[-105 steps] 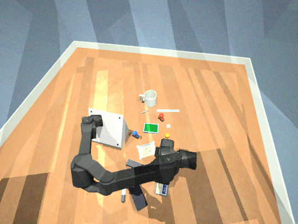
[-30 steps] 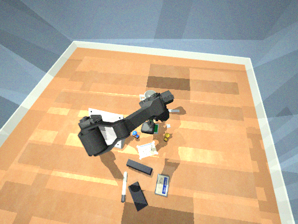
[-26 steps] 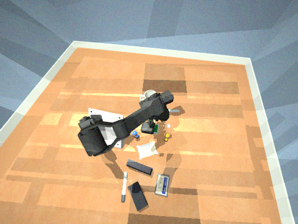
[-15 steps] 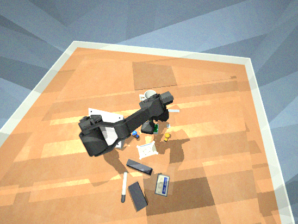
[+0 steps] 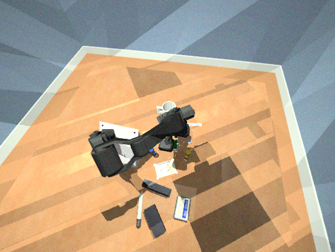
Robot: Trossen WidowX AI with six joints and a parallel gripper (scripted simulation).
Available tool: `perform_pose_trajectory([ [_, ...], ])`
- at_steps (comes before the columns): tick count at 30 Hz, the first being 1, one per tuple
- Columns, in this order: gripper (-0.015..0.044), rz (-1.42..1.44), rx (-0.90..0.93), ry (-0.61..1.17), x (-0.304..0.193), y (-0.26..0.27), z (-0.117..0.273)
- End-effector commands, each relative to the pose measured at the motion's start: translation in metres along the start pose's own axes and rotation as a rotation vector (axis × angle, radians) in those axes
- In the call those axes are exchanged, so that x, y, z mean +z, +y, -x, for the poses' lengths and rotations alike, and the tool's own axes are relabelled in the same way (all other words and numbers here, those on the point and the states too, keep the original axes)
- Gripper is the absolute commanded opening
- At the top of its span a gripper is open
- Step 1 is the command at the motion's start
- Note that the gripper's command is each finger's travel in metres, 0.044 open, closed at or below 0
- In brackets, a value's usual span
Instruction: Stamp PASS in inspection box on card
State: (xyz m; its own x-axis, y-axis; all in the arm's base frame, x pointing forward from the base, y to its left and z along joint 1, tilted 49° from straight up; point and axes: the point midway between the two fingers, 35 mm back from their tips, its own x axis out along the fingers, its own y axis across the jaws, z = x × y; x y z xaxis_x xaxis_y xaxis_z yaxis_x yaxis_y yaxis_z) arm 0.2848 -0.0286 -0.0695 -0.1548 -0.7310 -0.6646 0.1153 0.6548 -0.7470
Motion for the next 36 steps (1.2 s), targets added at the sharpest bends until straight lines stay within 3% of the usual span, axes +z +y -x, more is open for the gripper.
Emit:
perform_pose_trajectory([
  [1,0.0,0.004,-0.002,-0.004,0.001,0.0,-0.003],
  [36,0.0,0.004,-0.005,-0.003,0.0,-0.001,-0.026],
])
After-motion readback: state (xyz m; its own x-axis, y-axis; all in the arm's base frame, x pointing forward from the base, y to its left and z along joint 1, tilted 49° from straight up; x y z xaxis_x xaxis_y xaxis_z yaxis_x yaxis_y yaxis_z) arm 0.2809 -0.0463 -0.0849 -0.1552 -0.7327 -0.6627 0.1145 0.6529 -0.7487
